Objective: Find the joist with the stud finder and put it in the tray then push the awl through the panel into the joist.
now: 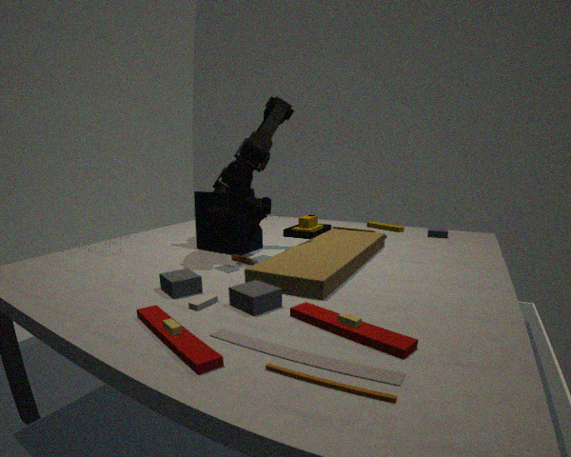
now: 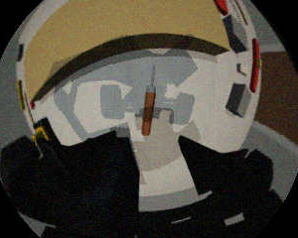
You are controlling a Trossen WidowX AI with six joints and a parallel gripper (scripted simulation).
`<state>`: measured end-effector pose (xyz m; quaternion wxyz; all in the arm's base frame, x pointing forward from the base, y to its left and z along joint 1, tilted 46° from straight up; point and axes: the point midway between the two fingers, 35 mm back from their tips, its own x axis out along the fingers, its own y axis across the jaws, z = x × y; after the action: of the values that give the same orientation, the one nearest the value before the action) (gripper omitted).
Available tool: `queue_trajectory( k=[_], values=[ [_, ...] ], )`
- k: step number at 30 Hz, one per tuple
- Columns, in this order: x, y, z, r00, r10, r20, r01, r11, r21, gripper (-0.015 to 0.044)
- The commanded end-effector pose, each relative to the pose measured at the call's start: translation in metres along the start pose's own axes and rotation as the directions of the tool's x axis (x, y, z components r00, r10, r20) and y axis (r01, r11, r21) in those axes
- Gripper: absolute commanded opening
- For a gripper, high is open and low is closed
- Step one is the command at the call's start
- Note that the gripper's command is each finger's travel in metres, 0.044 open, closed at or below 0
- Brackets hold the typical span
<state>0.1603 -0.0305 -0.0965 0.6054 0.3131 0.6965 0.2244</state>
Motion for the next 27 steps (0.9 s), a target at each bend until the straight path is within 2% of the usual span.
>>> queue_trajectory(
  k=[1, 27],
  values=[
    [0.007, 0.002, 0.0, 1.0, 0.006, -0.005, -0.006, 1.0, 0.005, 0.044],
    [0.047, 0.003, 0.001, 1.0, 0.009, -0.006, -0.009, 1.0, 0.004, 0.044]
  ],
)
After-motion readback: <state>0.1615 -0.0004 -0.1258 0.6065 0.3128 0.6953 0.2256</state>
